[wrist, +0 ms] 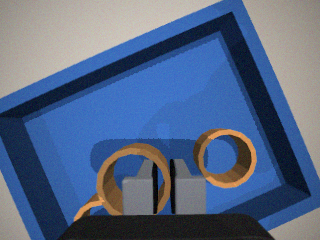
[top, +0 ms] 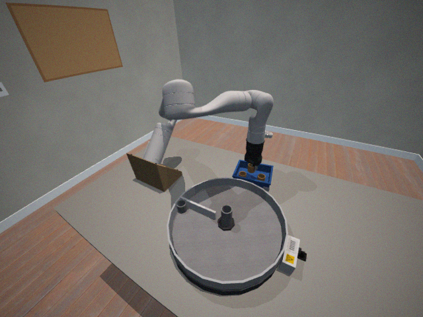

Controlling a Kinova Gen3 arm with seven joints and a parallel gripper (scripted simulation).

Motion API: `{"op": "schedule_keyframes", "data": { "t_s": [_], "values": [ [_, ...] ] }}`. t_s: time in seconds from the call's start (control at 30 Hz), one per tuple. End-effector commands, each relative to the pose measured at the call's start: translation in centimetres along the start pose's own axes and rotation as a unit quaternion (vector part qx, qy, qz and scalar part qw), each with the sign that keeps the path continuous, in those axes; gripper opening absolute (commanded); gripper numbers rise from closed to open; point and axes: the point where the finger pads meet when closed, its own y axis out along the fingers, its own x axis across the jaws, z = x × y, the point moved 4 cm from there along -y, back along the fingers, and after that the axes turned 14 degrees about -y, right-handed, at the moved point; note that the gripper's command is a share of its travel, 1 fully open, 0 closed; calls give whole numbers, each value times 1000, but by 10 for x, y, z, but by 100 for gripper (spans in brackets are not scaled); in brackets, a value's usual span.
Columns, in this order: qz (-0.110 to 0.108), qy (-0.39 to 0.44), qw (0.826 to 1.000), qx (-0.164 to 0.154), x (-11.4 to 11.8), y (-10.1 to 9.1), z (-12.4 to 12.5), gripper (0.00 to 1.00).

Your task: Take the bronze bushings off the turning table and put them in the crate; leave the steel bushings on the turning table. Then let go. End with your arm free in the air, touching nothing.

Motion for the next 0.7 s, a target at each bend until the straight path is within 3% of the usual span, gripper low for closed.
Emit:
{"op": "schedule_keyframes", "data": {
  "t_s": [0.0, 0.67],
  "values": [
    [-1, 0, 1000, 0, 0, 1, 0, 0],
    [-1, 0, 1000, 0, 0, 14, 0, 0]
  ]
}}
